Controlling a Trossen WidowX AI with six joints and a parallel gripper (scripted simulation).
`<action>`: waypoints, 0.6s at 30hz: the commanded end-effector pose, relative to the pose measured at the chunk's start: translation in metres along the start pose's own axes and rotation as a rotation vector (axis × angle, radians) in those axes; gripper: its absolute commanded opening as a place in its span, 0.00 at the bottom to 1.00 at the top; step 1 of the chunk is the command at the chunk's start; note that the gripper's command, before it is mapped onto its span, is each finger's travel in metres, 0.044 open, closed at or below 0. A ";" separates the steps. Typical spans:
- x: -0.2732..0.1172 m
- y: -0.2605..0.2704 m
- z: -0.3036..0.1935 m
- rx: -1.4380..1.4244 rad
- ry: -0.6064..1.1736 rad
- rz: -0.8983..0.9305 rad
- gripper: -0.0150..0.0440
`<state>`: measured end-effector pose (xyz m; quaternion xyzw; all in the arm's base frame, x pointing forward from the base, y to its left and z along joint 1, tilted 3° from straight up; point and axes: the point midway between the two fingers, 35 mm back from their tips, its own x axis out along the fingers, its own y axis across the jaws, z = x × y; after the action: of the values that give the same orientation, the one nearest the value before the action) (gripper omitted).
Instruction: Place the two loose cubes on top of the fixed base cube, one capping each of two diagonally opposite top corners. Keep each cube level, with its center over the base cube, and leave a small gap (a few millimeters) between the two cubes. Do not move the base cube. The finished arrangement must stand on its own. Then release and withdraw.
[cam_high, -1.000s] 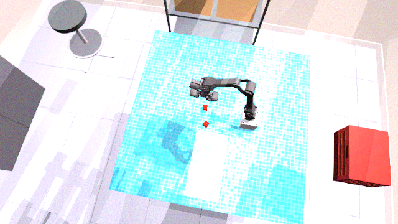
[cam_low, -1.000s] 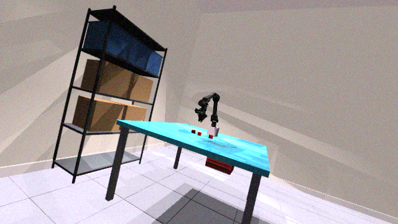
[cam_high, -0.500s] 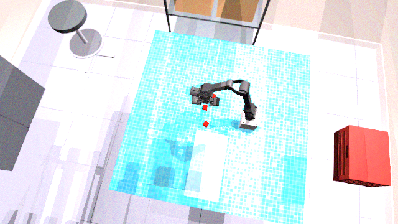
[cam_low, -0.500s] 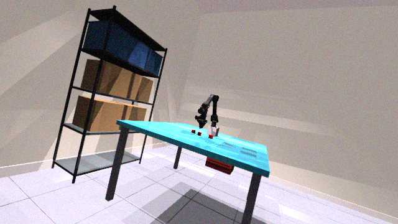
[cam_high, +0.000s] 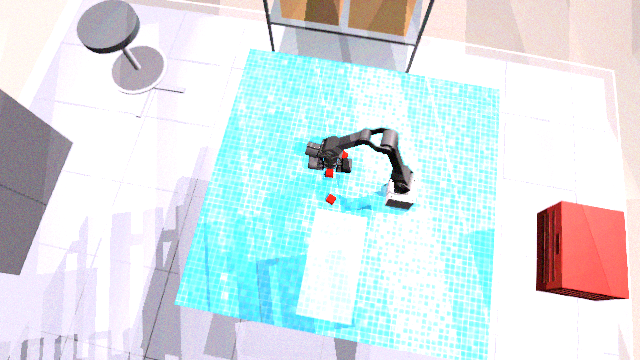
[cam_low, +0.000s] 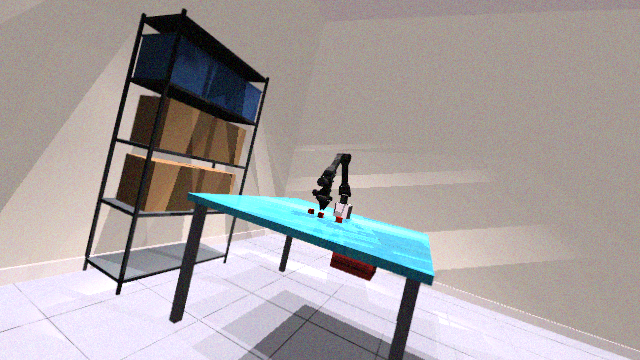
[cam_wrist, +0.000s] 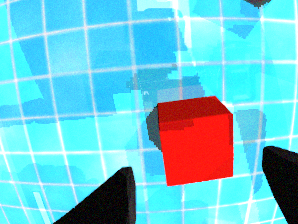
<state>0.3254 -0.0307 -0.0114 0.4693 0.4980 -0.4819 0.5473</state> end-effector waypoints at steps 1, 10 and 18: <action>0.007 -0.001 -0.001 -0.004 0.003 -0.003 0.70; 0.022 -0.001 -0.001 -0.004 0.003 -0.003 0.70; 0.031 -0.002 -0.001 -0.004 0.003 -0.003 0.66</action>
<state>0.3261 -0.0323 -0.0390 0.4690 0.4983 -0.4822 0.5470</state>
